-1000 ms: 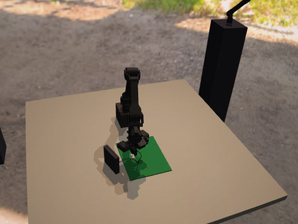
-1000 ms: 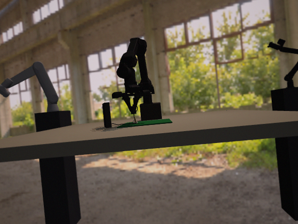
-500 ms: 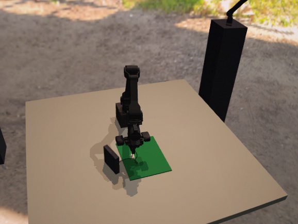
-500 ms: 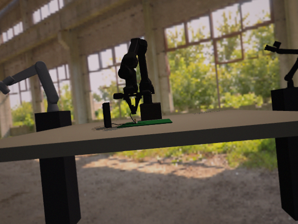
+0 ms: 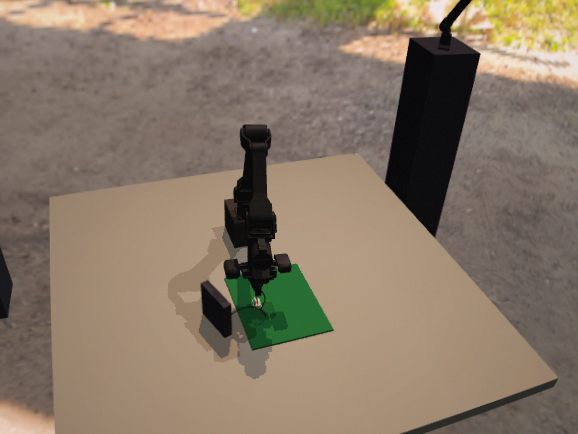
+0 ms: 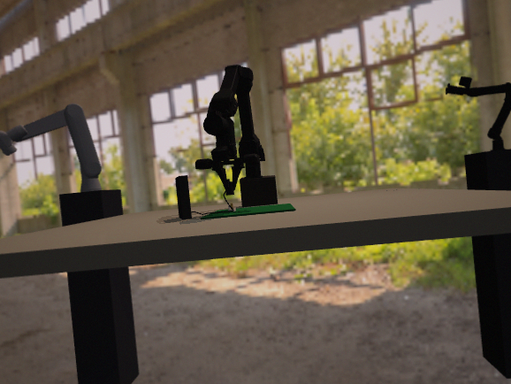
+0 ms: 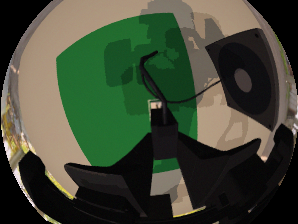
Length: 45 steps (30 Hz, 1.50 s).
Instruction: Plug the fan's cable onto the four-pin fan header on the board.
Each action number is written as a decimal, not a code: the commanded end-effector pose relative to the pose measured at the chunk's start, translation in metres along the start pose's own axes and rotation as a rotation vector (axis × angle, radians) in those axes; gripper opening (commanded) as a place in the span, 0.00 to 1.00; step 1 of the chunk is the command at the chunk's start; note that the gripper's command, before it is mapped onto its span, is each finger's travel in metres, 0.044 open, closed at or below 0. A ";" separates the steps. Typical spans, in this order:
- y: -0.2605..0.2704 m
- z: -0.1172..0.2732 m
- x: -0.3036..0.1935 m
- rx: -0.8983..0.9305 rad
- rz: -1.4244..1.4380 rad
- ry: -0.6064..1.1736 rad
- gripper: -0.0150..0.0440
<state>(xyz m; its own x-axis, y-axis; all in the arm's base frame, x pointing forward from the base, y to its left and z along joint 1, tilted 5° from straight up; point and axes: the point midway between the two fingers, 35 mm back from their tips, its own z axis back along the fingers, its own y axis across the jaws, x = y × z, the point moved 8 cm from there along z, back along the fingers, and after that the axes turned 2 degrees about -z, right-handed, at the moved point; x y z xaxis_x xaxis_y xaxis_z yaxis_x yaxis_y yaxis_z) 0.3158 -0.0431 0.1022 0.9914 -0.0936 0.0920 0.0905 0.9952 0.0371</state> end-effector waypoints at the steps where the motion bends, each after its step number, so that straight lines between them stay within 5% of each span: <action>1: 0.000 0.000 -0.002 0.005 -0.006 0.001 0.25; 45: 0.001 -0.022 -0.004 0.005 -0.002 0.001 0.25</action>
<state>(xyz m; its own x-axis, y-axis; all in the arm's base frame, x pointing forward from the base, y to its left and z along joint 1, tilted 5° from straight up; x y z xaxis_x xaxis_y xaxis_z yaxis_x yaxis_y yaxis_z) 0.3133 -0.0416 0.0810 0.9915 -0.0915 0.0928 0.0884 0.9954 0.0372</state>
